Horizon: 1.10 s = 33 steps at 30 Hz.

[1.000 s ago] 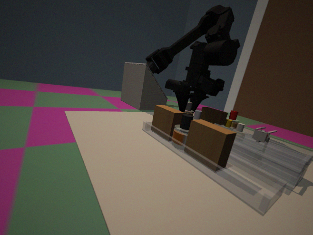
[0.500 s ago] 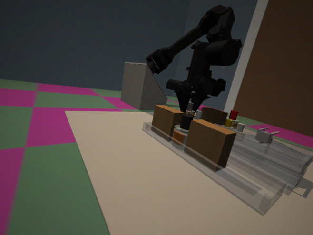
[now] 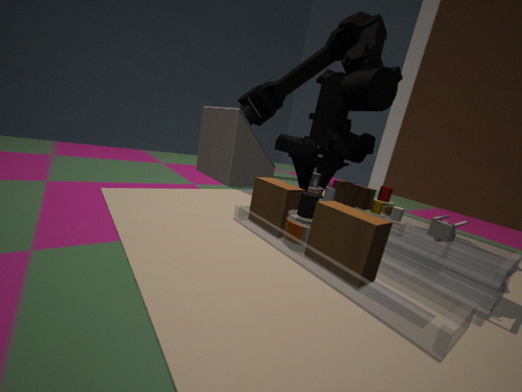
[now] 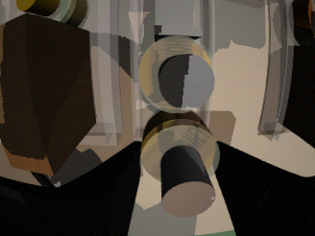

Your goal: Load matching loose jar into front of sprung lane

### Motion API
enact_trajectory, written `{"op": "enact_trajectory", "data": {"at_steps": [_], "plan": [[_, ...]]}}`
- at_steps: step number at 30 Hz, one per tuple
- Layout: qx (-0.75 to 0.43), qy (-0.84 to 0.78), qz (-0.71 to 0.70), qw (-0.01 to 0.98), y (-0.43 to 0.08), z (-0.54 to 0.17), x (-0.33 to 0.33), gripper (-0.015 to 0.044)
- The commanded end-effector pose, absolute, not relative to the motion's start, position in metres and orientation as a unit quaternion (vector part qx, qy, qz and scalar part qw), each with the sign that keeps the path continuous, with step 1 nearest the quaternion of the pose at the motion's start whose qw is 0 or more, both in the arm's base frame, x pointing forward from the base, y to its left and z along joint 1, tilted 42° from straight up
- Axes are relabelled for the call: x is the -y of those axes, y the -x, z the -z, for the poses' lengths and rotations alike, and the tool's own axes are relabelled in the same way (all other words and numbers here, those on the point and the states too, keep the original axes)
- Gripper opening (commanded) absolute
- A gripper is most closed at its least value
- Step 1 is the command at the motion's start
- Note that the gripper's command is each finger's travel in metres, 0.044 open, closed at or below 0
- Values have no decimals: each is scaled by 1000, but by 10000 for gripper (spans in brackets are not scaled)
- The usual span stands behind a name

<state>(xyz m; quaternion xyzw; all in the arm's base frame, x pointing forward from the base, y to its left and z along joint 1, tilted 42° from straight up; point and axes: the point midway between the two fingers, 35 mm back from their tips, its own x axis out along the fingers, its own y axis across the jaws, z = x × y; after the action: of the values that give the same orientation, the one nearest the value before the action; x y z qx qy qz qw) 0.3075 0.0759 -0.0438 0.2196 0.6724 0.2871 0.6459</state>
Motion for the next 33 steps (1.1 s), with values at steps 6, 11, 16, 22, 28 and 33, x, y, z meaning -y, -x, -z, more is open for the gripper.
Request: {"op": "enact_trajectory", "data": {"at_steps": [6, 11, 16, 22, 28, 33], "plan": [[-664, -218, -289, 654, -319, 40, -75, 0], [-664, -218, -289, 655, -321, 40, -75, 0], [-664, -218, -289, 655, -322, 40, -75, 0], [-664, -218, -289, 655, -324, 39, -75, 0], [-664, -218, -289, 655, -326, 38, -75, 0], [-664, -218, -289, 655, -328, 38, -75, 0]]}}
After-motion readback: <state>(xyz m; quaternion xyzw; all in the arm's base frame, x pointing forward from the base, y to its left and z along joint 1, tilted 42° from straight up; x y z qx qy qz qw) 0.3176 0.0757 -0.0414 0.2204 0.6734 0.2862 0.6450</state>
